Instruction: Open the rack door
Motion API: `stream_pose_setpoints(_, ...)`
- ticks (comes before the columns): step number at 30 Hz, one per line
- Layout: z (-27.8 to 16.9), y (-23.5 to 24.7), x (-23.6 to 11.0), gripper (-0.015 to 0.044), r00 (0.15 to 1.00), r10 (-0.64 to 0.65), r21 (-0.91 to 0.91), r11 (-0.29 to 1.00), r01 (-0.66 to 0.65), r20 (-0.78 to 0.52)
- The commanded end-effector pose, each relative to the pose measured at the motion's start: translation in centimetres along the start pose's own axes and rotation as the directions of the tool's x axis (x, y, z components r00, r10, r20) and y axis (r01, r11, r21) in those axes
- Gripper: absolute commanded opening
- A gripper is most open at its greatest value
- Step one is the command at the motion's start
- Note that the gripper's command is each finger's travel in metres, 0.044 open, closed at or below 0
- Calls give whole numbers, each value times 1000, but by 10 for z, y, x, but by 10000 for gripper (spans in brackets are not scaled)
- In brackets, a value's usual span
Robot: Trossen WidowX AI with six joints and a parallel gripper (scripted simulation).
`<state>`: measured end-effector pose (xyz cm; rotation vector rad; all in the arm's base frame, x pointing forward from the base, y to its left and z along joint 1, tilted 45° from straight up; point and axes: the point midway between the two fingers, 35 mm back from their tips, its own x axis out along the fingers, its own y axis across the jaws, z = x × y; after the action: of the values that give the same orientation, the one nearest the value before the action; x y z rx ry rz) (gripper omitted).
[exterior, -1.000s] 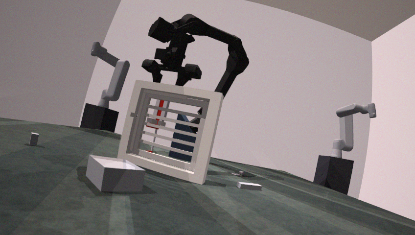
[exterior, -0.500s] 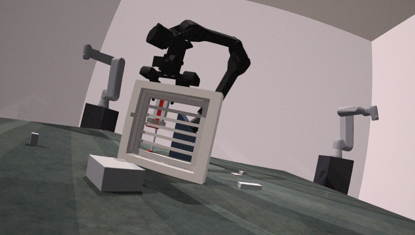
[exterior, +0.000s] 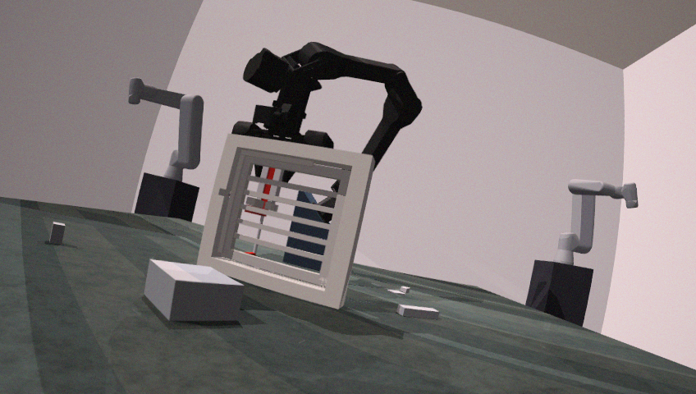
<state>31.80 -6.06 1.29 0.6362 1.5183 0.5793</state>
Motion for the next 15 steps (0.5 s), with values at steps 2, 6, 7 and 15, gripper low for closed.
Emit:
stream_pose_setpoints(2,0,1,1,139,1000,2,4,1000,-2,1)
stream_pose_setpoints(6,0,1,1,92,1000,2,4,1000,-2,1)
stream_pose_setpoints(7,0,1,1,86,1000,2,4,1000,-2,1)
stream_pose_setpoints(15,0,1,1,32,1000,2,4,1000,-2,1)
